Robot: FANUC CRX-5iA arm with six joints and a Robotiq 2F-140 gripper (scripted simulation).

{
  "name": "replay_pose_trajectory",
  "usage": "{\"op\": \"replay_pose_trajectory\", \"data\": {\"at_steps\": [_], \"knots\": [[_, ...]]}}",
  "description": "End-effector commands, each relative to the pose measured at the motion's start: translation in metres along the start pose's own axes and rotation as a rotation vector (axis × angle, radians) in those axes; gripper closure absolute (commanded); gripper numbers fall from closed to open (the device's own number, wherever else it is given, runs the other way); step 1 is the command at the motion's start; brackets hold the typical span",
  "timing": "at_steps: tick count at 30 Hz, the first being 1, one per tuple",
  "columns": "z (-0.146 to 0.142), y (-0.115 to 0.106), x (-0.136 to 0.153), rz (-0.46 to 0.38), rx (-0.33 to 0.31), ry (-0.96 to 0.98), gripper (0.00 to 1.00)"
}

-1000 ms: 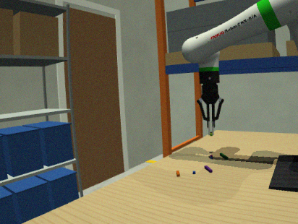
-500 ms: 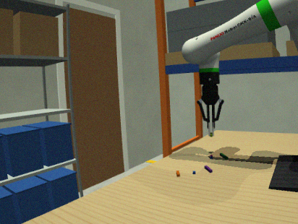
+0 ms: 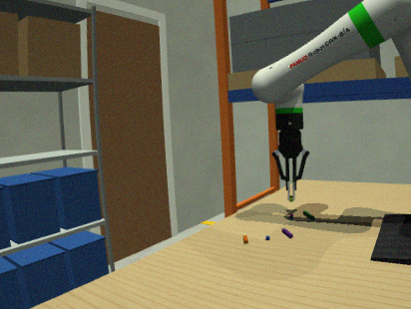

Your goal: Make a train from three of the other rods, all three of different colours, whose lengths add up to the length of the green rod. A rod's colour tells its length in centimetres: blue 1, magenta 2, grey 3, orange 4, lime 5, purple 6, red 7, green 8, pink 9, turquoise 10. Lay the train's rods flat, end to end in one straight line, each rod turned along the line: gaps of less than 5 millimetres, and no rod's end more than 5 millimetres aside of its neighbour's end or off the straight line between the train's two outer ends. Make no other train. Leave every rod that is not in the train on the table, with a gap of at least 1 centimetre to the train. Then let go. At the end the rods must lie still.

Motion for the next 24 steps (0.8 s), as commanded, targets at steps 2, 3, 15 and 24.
{"op": "replay_pose_trajectory", "data": {"at_steps": [2,3,15,24], "knots": [[0.001,0.020,0.000,0.000,0.001,0.000,0.97],[0.001,0.024,0.000,0.000,0.001,0.000,0.97],[0.001,0.039,0.000,0.000,0.001,0.000,0.97],[0.001,0.039,0.000,0.000,0.001,0.000,0.97]]}}
Point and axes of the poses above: the point where the finger pads meet when closed, its own y axis out along the fingers, its own z axis across the jaws, x = y × z, the point moved 4 cm from there along -y, back along the fingers, and after that the axes turned 8 degrees about y, right-handed, at the moved point
